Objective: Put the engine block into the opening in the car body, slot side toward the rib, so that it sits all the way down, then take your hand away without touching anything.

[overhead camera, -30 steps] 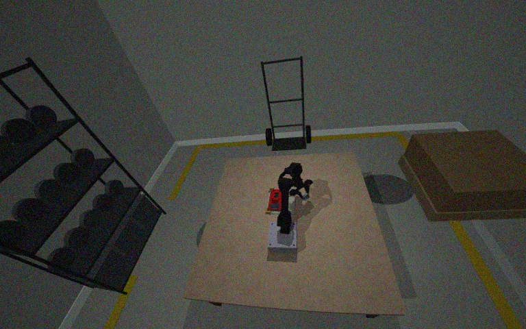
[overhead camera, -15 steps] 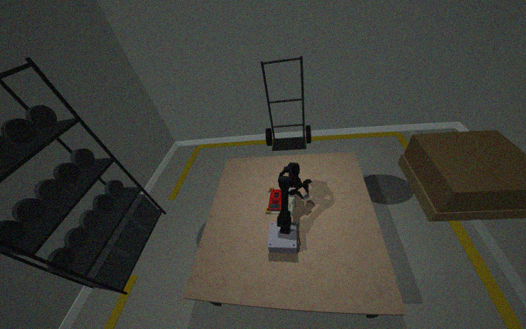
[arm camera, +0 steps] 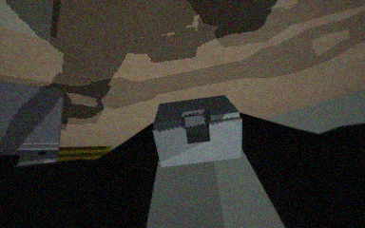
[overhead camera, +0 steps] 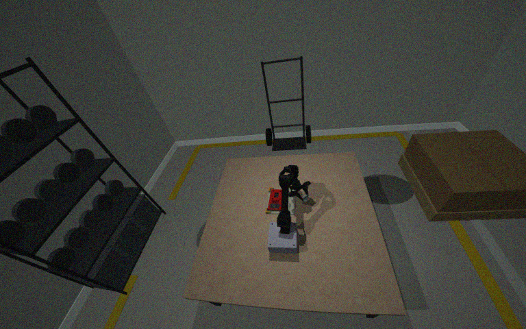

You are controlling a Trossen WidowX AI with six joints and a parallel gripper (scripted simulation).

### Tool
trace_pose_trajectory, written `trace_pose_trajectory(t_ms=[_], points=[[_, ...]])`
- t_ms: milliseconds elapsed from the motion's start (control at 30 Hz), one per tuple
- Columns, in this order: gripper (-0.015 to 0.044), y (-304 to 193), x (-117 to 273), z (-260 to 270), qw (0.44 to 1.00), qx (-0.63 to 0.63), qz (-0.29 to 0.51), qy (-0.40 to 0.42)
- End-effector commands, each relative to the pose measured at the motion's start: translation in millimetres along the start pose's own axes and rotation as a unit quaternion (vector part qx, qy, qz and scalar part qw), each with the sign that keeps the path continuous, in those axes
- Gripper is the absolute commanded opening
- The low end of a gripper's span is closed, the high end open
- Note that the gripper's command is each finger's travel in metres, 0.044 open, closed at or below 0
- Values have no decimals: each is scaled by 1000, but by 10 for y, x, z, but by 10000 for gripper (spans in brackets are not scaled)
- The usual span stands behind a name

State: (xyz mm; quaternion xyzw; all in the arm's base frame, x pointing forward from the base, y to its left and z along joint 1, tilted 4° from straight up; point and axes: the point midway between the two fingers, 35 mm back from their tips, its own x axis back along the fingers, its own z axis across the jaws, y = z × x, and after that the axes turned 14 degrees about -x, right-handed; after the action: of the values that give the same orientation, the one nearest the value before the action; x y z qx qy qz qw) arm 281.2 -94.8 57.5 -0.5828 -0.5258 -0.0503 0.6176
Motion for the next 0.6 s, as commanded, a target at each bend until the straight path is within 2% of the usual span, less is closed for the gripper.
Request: trace_pose_trajectory(t_ms=[0,567], points=[[0,57,-74,24,1000,2,7,-1],[0,232,-231,70,1000,2,7,-1]])
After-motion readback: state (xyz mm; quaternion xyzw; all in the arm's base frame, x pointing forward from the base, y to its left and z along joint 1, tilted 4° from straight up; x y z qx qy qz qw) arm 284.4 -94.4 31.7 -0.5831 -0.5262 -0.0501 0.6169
